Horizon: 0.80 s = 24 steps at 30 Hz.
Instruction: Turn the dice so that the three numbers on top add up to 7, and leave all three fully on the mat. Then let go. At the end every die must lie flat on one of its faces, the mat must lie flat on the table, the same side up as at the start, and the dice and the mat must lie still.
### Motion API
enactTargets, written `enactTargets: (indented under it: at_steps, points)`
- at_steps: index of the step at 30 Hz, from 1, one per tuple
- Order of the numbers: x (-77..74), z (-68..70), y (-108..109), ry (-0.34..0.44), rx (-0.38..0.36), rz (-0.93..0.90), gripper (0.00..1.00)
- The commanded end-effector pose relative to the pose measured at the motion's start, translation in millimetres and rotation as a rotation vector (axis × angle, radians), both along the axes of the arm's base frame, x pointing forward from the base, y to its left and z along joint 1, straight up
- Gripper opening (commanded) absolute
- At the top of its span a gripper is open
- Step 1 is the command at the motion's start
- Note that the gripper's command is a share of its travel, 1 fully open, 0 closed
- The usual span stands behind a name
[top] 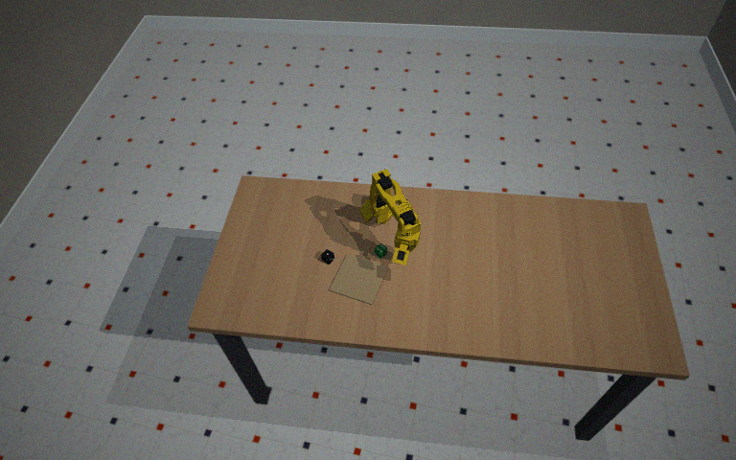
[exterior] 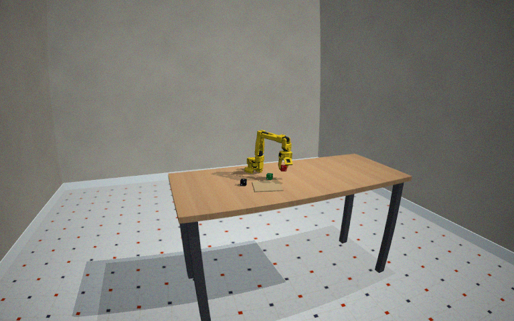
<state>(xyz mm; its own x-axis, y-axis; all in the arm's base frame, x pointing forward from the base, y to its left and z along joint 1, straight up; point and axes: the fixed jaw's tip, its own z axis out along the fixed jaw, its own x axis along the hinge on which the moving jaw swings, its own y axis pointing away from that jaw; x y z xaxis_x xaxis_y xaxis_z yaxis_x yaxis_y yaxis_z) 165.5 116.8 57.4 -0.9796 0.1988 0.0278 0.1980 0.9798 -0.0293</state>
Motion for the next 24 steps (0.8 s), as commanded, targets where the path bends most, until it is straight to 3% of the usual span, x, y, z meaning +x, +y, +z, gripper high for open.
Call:
enactTargets:
  at_steps: [1, 6, 11, 16, 18, 24]
  points:
    - [5.6, 13.6, 3.3, -0.057, 0.039, 0.001, 0.0]
    - [11.9, 14.4, 1.4, -0.063, 0.042, -0.021, 0.0]
    - [41.7, 17.0, -11.2, -0.096, 0.056, -0.131, 0.0]
    - [86.2, 17.9, -45.0, -0.156, 0.07, -0.314, 0.0]
    - [86.2, 17.9, -45.0, -0.156, 0.07, -0.314, 0.0]
    - [123.5, 13.9, -101.1, -0.231, 0.073, -0.525, 0.0]
